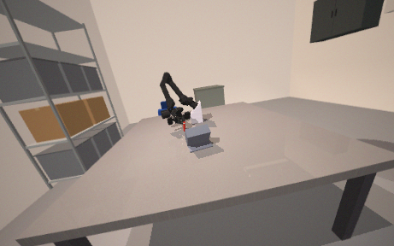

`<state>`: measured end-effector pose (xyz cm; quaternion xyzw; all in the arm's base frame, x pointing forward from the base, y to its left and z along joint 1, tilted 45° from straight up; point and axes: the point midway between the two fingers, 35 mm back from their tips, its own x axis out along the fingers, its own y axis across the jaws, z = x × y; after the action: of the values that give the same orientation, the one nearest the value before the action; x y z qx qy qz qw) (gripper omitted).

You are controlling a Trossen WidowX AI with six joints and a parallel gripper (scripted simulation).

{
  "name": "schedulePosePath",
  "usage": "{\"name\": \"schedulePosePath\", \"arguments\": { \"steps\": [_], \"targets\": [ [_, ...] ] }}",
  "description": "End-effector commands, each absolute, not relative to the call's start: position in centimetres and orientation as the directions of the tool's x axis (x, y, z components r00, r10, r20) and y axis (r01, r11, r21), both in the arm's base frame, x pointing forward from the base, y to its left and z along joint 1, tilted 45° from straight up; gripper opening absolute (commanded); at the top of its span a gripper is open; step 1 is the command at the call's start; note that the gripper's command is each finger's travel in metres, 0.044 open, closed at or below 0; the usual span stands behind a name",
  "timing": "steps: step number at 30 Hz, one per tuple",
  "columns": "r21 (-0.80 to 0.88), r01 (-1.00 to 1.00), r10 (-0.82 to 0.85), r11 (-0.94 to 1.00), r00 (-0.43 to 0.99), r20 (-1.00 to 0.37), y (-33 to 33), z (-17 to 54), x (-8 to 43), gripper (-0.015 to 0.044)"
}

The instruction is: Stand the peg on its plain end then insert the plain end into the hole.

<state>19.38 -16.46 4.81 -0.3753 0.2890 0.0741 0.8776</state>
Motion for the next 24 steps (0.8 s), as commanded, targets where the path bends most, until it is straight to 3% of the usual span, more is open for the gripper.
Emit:
{"name": "schedulePosePath", "arguments": {
  "steps": [1,24],
  "targets": [
    [-0.619,-0.349,-0.061,0.704,0.838,-0.542,-16.5,5.0,19.2,0.0049],
    [-0.619,-0.349,0.033,0.704,0.886,-0.463,-16.8,5.2,18.1,0.0049]
  ]
}}
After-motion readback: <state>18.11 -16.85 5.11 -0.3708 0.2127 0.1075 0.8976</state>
